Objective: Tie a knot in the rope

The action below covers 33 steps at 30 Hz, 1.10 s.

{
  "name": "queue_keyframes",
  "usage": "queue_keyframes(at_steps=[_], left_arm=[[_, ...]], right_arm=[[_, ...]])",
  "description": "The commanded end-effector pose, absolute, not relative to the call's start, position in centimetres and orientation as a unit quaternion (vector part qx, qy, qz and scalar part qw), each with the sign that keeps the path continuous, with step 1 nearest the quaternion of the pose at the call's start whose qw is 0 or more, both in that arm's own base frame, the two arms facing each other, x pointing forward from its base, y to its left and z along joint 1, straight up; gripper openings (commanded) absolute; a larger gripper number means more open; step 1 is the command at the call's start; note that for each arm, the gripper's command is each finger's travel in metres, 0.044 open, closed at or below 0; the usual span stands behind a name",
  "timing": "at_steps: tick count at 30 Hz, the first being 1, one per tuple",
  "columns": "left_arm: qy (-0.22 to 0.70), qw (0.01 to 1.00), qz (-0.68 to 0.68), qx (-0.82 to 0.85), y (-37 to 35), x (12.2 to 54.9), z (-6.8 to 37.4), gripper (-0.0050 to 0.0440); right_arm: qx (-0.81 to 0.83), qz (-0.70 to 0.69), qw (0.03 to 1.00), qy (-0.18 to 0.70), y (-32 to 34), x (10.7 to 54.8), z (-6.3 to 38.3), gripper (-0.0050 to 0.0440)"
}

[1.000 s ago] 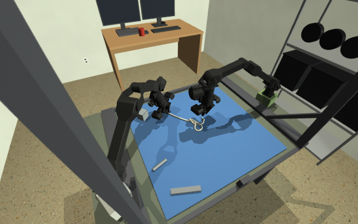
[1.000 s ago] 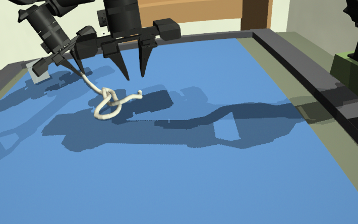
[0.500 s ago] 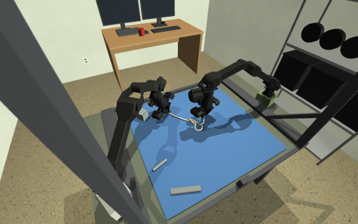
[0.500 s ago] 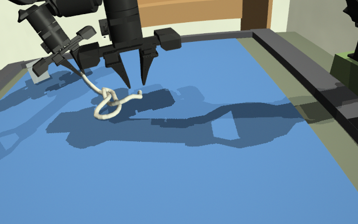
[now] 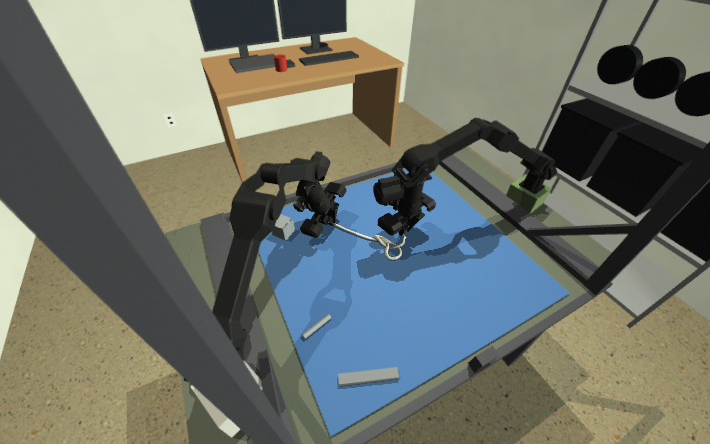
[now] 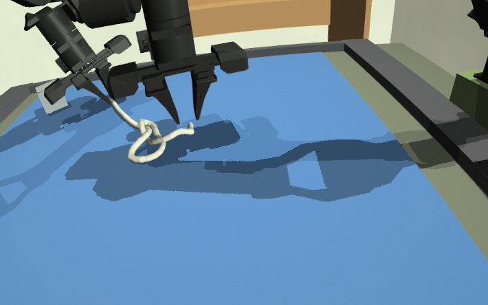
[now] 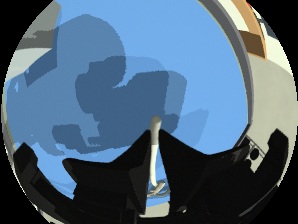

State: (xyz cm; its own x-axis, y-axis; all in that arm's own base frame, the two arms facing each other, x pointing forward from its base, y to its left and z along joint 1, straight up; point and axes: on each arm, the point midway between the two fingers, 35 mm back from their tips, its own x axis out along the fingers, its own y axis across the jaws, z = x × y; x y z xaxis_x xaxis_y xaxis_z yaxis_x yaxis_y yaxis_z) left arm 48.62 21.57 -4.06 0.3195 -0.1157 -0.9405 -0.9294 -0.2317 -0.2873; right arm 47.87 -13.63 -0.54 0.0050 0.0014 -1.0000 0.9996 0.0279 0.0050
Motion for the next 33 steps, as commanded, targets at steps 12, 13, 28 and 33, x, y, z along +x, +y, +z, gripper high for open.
queue_keyframes(at_steps=[12,13,28,33], left_arm=[[0.388,0.483,0.42,-0.662,21.8,49.1,-2.9,0.003],[0.388,0.483,0.42,-0.662,21.8,49.1,-2.9,0.003],[0.388,0.483,0.42,-0.662,21.8,49.1,-2.9,0.003],[0.388,0.483,0.42,-0.662,21.8,49.1,-2.9,0.003]], right_arm=[[0.5,-0.487,0.518,0.495,-13.8,48.4,-0.5,0.0125],[0.5,-0.487,0.518,0.495,-13.8,48.4,-0.7,0.0125],[0.5,-0.487,0.518,0.495,-13.8,48.4,-2.0,0.0125],[0.5,-0.487,0.518,0.495,-13.8,48.4,-2.0,0.0125]])
